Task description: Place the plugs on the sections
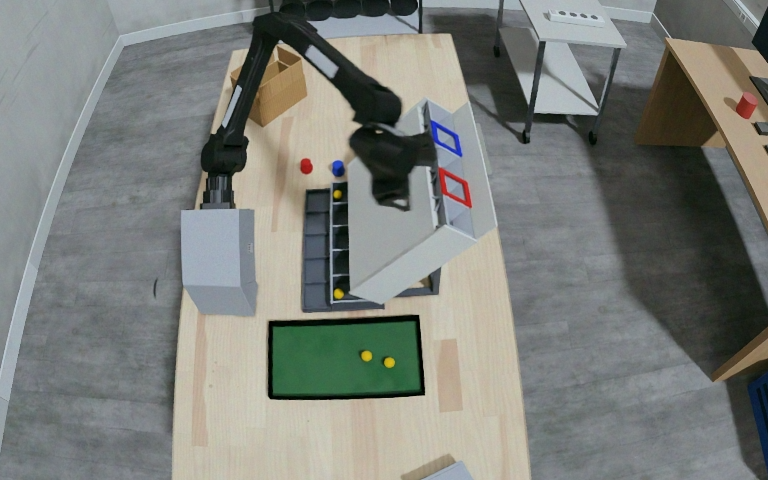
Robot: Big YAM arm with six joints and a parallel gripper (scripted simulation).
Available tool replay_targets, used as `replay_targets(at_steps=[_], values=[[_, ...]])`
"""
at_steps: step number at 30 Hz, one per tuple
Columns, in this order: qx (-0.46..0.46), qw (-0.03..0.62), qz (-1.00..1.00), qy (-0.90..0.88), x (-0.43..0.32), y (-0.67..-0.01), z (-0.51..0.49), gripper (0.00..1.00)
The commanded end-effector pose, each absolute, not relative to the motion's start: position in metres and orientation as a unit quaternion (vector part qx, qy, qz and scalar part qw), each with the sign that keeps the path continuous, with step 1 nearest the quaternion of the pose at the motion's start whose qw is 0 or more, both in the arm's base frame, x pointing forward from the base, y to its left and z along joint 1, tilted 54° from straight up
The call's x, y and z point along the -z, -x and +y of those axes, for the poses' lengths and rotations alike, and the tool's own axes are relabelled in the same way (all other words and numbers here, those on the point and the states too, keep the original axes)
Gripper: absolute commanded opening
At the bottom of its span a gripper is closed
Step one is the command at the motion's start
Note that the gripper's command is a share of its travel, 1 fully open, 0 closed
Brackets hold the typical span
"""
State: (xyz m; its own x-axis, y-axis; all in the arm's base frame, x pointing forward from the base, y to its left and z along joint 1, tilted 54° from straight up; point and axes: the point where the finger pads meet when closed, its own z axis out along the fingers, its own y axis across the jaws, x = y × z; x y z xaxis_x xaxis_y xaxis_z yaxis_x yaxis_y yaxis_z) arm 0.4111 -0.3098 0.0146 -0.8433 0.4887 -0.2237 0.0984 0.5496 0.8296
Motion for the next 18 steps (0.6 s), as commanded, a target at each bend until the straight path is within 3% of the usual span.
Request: replay_targets(at_steps=[1, 18], values=[[-0.429, 0.245, 0.856, -0.152, -0.025, -0.376, -0.319, 0.59], [-0.419, 0.257, 0.859, -0.148, -0.025, -0.36, -0.317, 0.59]])
